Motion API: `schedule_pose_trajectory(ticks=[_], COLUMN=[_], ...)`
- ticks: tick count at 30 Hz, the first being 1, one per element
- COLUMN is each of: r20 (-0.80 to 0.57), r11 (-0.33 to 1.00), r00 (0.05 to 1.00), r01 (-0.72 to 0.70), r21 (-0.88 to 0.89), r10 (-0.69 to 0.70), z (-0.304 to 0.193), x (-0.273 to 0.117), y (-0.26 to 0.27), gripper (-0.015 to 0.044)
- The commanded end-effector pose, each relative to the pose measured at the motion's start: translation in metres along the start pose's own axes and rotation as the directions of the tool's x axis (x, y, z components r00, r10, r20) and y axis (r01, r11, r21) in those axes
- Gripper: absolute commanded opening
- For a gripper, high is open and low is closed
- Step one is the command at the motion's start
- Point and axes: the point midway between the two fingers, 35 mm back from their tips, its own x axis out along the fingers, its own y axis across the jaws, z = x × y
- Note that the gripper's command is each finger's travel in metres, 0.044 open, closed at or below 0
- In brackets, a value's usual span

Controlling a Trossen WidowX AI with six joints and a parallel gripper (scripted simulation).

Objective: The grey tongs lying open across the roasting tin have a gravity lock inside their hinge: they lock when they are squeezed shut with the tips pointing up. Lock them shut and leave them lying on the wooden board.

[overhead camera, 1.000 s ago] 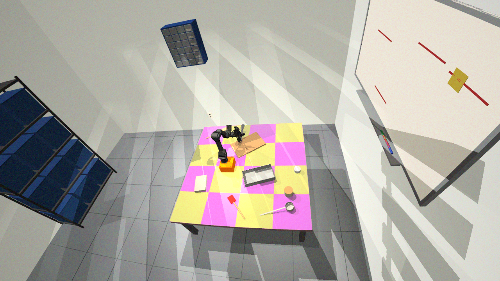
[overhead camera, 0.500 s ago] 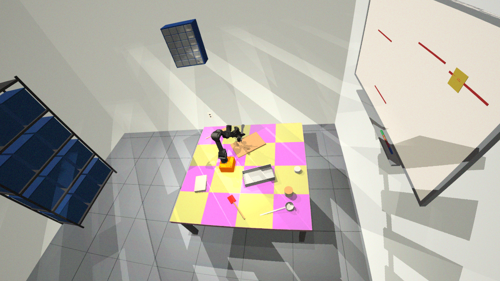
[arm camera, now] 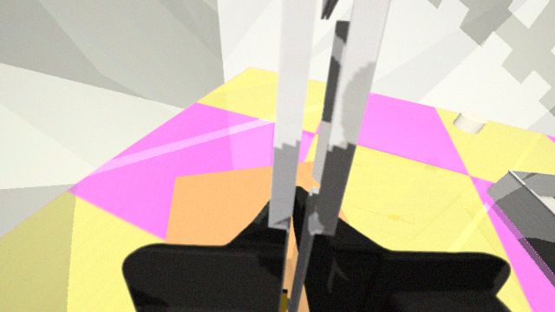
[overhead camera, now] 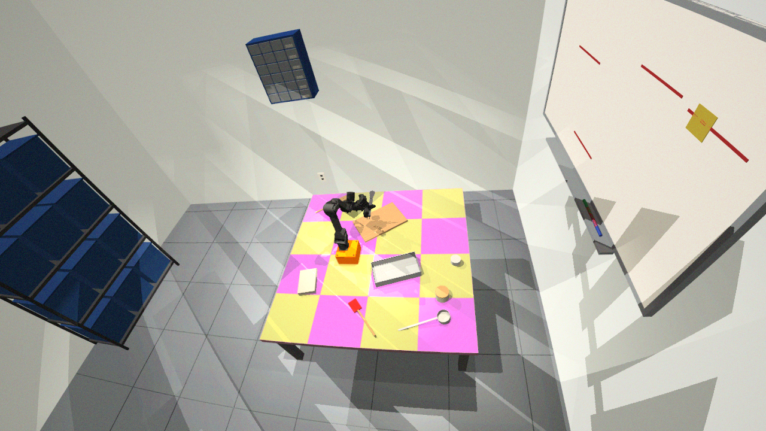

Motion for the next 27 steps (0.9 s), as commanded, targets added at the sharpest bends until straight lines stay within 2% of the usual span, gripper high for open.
schedule_pose_trajectory(ticks=[1,15,27], r20=[-0.01,-0.236,-0.451], r11=[1.0,0.995,0.991], r00=[1.0,0.972,0.893], r01=[0.001,-0.035,-0.062], r21=[-0.009,-0.092,-0.121], r10=[-0.002,0.012,0.001], z=[0.001,-0.002,-0.003], x=[0.002,0.03,0.046], y=[0.001,0.021,0.025], gripper=[-0.015,-0.015,-0.015])
